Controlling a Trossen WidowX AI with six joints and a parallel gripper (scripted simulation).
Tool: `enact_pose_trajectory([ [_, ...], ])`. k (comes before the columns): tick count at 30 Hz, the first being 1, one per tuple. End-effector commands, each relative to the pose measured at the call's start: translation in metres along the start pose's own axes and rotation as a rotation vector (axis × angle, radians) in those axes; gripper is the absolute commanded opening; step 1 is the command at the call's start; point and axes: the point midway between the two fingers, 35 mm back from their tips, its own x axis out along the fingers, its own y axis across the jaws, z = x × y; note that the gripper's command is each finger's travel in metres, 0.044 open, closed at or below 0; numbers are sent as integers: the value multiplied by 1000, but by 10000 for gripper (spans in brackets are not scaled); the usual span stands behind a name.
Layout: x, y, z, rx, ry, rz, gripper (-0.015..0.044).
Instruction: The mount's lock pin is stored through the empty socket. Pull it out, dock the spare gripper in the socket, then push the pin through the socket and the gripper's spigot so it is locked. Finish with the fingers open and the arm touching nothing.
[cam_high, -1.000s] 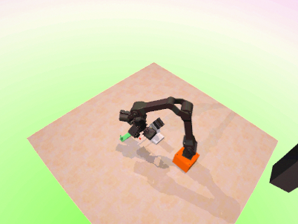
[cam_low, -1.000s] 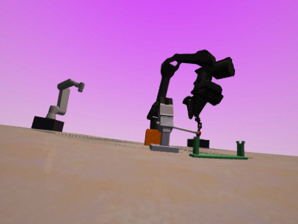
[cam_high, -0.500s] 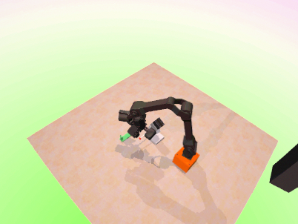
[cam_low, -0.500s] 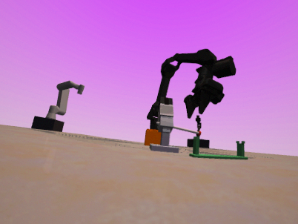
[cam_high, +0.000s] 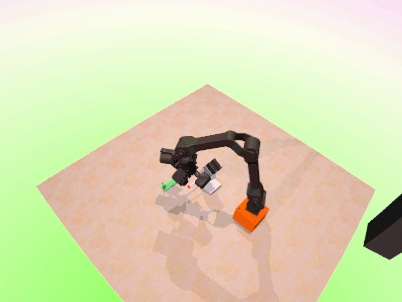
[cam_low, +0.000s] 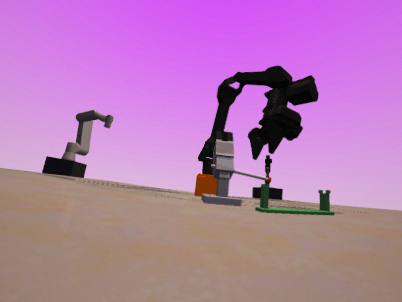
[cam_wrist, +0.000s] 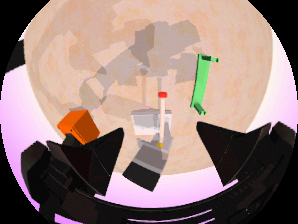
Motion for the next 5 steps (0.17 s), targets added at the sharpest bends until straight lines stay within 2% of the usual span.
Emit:
enact_pose_trajectory([
  [1, 0, 0, 0, -4, -1, 0, 440],
  [5, 0, 0, 0, -4, -1, 0, 440],
])
